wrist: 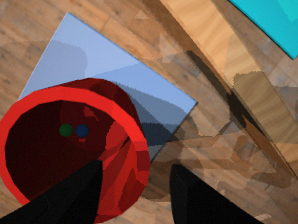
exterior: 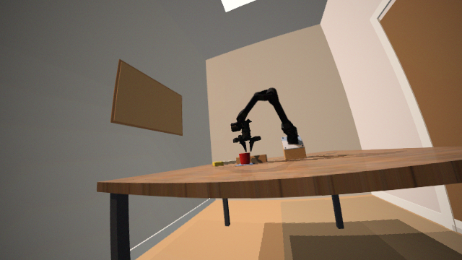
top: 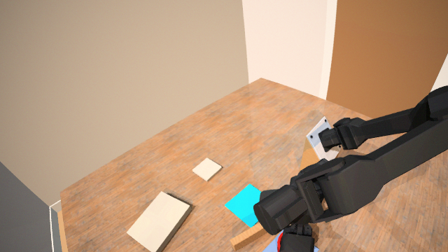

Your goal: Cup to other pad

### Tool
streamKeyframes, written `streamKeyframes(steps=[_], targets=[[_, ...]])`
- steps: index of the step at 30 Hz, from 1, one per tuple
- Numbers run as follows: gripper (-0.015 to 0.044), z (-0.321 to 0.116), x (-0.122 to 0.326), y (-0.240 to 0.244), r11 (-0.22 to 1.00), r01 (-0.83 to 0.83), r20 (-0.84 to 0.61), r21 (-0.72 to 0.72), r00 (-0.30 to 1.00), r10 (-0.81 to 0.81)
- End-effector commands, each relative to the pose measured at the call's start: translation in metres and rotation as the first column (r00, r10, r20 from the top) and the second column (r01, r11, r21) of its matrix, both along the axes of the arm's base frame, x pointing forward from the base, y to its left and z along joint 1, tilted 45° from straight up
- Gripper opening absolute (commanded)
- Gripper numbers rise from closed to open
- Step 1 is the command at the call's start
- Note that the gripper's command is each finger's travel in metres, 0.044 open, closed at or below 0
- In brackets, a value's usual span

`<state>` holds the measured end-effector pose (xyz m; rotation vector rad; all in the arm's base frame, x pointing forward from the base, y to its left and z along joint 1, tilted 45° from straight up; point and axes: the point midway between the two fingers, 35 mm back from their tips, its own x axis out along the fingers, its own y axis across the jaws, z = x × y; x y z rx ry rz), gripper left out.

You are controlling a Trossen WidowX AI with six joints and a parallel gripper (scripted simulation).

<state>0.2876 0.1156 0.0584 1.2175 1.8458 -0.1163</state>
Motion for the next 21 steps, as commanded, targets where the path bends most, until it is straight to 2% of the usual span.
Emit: streamKeyframes(steps=[1,21], targets=[[0.0148,-0.005,-0.002,0.006,1.0,0.002,-0.006,0.005,1.0,-0.002],[0.0148,-0.027,-0.007,0.029,1.0,0.002,-0.006,0.009,1.0,-0.002]])
